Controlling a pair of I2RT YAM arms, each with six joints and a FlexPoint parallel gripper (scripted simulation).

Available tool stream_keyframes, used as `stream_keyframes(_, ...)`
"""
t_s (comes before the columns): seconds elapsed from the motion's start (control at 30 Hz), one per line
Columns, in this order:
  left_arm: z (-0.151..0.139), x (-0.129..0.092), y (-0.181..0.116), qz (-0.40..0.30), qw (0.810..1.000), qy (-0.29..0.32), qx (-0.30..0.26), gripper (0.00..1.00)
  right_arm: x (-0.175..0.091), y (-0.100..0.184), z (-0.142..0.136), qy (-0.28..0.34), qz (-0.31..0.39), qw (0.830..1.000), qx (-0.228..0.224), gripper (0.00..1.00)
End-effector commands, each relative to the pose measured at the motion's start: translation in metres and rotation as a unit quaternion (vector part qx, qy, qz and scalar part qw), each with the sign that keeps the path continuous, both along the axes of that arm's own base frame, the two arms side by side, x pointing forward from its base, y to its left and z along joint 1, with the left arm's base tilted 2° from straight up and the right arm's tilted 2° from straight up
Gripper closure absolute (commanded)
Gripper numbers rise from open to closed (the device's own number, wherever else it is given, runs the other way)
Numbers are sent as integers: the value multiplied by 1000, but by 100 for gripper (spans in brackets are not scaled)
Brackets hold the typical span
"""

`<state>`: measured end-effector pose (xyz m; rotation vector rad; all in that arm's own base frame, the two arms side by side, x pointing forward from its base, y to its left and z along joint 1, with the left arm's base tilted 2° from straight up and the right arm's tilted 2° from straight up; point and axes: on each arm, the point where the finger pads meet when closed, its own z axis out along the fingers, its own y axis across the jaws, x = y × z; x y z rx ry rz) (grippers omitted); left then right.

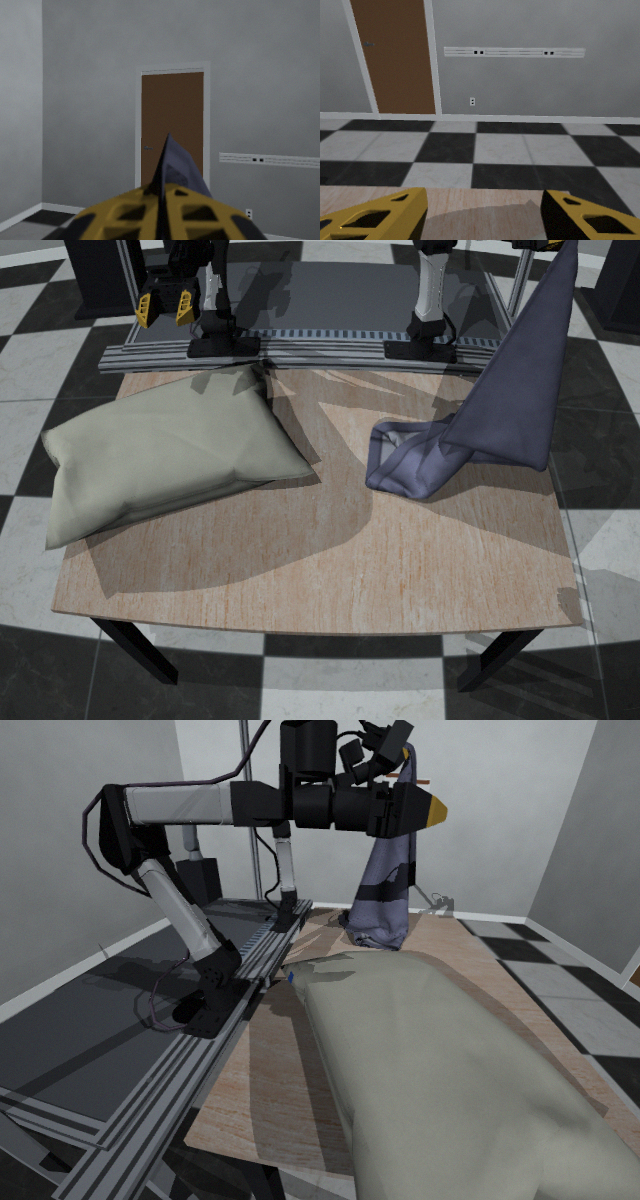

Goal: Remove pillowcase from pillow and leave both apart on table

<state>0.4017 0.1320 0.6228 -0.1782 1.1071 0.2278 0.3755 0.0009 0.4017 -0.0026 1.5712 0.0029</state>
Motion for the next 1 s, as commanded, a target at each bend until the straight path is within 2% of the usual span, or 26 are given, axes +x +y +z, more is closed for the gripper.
stream_keyframes(0.0, 19, -10, 3, 4, 1000, -29, 7, 100, -9, 2, 13, -18, 5, 1000, -3, 40)
stream_keyframes(0.13, 13, -4, 9, 13, 1000, -24, 1, 100, -9, 2, 13, -18, 5, 1000, -3, 40)
stream_keyframes(0.2, 31, -25, -5, 5, 999, -46, 8, 100, -9, 2, 13, -18, 6, 1000, -3, 40)
stream_keyframes(0.23, 32, -27, -7, 4, 999, -46, 9, 100, -9, 3, 13, -18, 6, 1000, -3, 40)
stream_keyframes(0.6, 19, -21, -4, 4, 999, -32, 3, 100, -9, 3, 13, -18, 6, 1000, -3, 40)
stream_keyframes(0.97, 1, -35, 1, 16, 999, -47, 8, 100, -9, 3, 13, -18, 6, 1000, -3, 40)
